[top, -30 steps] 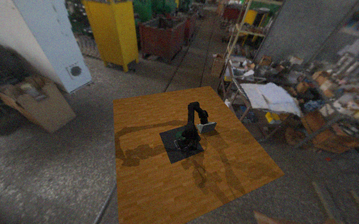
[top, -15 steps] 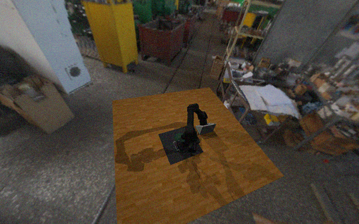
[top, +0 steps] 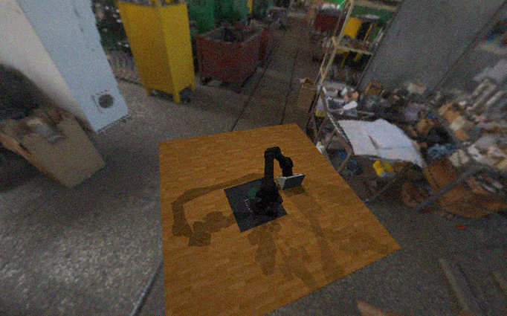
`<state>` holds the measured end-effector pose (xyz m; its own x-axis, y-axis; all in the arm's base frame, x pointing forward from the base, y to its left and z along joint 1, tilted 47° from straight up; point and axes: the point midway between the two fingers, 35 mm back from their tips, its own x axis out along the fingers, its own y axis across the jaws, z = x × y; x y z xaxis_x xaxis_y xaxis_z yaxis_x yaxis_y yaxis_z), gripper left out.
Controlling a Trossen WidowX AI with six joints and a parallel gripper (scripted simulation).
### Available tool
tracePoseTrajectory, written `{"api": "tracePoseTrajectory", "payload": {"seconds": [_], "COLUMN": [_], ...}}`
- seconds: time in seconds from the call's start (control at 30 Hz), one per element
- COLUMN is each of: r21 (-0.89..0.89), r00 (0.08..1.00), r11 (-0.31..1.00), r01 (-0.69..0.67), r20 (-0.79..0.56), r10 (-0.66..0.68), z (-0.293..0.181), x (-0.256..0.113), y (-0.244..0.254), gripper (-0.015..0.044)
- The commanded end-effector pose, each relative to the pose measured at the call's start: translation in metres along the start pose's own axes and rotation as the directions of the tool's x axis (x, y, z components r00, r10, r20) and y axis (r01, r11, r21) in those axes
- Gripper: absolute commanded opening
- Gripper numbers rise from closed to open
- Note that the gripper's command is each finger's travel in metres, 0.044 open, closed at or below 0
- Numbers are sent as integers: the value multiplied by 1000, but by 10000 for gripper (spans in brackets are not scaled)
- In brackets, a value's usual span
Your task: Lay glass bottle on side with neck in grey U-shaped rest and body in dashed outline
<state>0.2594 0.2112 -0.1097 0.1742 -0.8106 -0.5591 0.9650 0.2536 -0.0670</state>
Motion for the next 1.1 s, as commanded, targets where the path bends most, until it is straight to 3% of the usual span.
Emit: {"api": "tracePoseTrajectory", "payload": {"seconds": [0.0,1.07], "r21": [-2,12], "r00": [1000,1000], "r11": [1000,1000], "r01": [0,-3], "r20": [2,-11], "r10": [0,3], "z": [-2,-7], "x": [4,13], "y": [0,-1], "gripper": [129,129]}}
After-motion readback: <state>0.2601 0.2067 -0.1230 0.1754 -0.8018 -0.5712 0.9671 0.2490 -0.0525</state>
